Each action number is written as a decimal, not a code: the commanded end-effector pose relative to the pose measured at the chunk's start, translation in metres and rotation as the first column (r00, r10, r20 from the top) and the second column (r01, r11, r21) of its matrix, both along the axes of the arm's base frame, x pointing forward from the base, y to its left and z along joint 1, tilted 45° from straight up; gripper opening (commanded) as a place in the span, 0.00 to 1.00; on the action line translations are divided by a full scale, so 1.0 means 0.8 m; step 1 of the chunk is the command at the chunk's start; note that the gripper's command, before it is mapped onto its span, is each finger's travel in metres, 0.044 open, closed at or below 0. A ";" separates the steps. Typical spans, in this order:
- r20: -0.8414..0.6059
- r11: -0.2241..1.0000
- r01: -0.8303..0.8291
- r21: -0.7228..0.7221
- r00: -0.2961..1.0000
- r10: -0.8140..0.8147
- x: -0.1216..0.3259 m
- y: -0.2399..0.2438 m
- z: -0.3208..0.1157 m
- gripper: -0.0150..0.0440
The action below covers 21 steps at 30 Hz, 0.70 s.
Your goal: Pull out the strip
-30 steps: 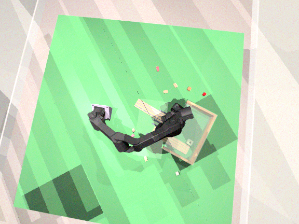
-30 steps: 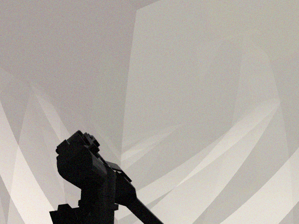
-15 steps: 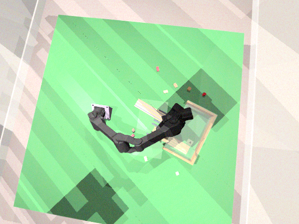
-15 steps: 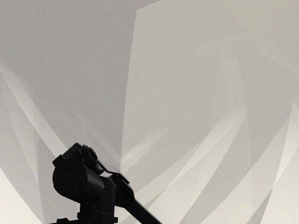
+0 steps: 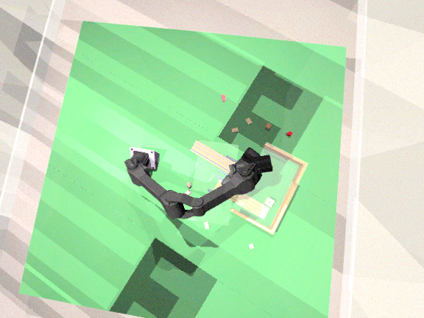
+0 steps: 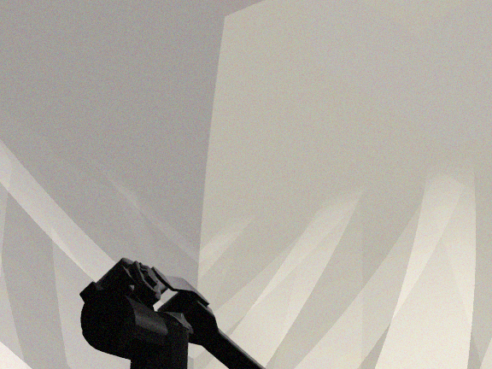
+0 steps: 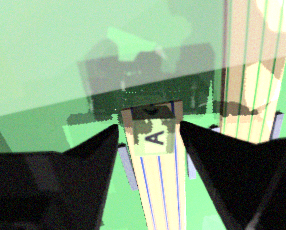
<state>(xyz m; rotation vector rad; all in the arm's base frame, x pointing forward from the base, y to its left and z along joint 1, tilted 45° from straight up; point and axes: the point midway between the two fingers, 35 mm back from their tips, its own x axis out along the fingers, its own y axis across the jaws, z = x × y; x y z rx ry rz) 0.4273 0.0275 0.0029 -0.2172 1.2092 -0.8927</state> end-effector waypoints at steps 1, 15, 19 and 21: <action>-0.006 1.000 0.001 -0.006 1.000 -0.001 -0.001 -0.008 -0.006 0.68; -0.002 1.000 0.002 -0.001 1.000 -0.002 0.000 -0.006 -0.005 0.48; -0.002 1.000 0.002 -0.001 1.000 -0.002 0.000 -0.006 -0.005 0.40; -0.002 1.000 0.002 -0.001 1.000 -0.002 -0.001 -0.006 -0.005 0.31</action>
